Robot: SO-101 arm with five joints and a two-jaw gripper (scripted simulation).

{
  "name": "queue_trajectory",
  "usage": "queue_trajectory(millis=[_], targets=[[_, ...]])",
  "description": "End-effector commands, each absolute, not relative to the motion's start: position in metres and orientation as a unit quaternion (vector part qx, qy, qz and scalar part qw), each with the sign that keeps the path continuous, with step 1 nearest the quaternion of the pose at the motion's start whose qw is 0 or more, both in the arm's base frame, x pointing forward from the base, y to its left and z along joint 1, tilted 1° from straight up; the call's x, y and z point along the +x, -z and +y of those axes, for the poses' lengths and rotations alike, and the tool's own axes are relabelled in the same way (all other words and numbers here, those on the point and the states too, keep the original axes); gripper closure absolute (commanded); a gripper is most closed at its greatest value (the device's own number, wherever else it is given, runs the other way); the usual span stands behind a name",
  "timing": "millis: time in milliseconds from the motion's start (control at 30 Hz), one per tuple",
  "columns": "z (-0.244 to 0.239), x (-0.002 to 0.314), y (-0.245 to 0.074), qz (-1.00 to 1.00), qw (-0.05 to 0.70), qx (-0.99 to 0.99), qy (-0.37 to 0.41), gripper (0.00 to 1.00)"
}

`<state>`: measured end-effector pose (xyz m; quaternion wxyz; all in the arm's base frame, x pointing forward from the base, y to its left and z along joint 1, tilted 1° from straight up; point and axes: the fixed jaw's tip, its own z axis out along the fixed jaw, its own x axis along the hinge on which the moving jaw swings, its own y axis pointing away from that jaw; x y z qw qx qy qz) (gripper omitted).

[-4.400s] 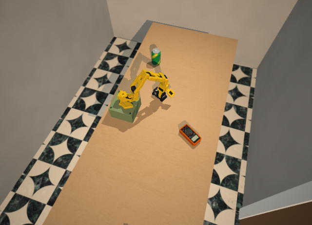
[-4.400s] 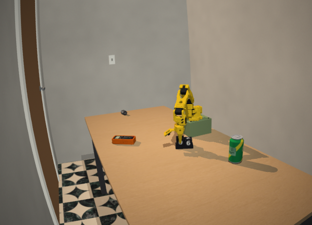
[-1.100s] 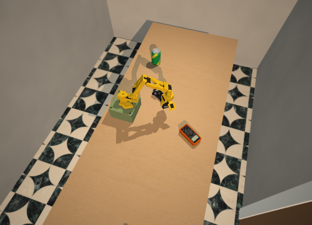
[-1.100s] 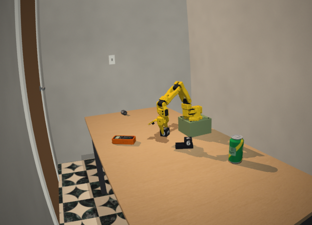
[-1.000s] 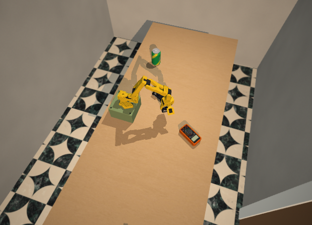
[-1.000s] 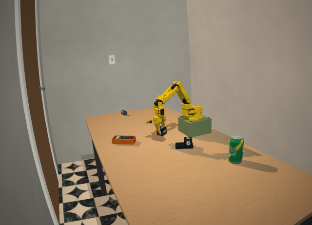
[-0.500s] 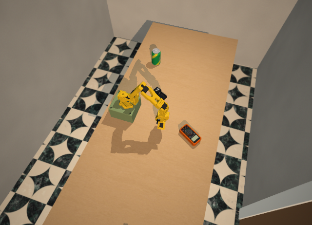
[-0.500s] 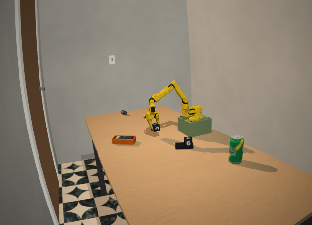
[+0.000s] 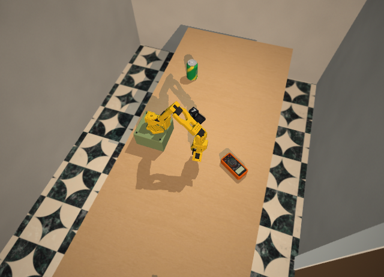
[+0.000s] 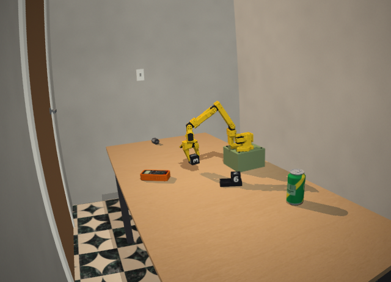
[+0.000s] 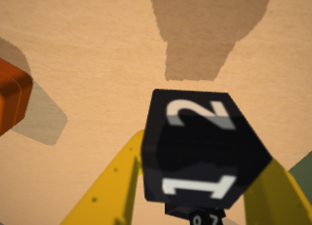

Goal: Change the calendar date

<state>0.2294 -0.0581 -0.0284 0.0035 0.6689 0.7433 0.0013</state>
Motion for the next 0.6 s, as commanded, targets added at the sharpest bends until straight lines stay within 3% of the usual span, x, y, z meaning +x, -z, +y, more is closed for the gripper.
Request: queue_trajectory(millis=[0,567], targets=[[-0.0604,0.2312,0.0293,0.742,0.008,0.670,-0.004,1.00],[-0.0604,0.2313,0.0334,0.742,0.008,0.670,-0.004,1.00]])
